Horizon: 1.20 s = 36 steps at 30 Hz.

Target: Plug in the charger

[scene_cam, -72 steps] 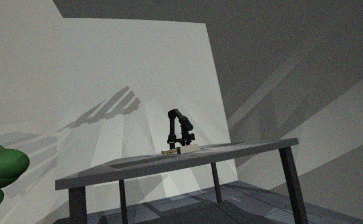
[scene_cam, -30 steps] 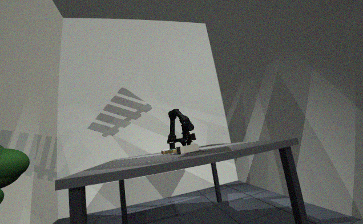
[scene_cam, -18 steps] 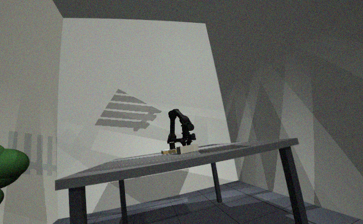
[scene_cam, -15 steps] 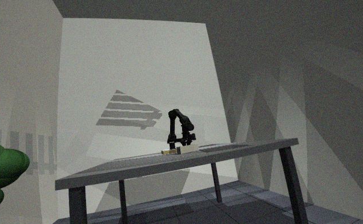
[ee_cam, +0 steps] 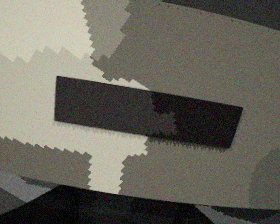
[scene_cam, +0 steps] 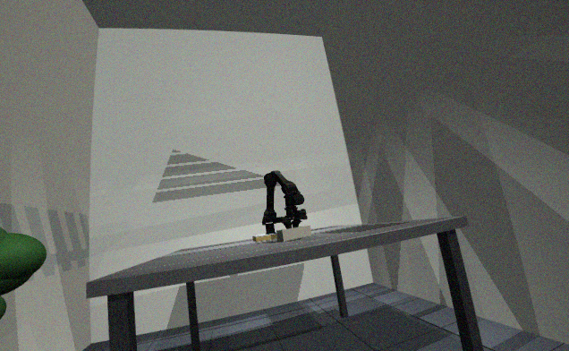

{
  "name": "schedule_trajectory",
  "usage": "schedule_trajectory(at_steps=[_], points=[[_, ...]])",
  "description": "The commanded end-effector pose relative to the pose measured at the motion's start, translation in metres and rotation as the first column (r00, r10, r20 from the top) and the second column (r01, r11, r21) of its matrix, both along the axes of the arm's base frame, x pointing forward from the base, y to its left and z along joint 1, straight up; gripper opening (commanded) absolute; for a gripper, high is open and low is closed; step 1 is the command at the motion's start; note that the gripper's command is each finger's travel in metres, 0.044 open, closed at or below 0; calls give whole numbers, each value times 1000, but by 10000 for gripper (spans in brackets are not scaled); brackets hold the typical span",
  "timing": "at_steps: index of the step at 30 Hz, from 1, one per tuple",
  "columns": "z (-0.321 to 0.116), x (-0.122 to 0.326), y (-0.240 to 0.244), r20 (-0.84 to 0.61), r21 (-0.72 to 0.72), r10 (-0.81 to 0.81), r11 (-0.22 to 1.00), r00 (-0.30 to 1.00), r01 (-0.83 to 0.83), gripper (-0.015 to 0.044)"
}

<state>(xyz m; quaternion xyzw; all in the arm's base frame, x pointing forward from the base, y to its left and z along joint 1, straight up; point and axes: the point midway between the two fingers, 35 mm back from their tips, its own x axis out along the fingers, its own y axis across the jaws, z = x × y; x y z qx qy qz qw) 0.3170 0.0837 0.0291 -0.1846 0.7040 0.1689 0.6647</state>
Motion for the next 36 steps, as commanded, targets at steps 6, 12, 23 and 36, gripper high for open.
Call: schedule_trajectory(at_steps=[6, 12, 23, 36], points=[[0, 5, 4, 26, 14, 3, 1000, 1000, -3, 0], [0, 5, 4, 26, 14, 3, 1000, 1000, -3, 0], [2, 5, 4, 26, 14, 3, 1000, 1000, -3, 0], [3, 5, 4, 26, 14, 3, 1000, 1000, -3, 0]])
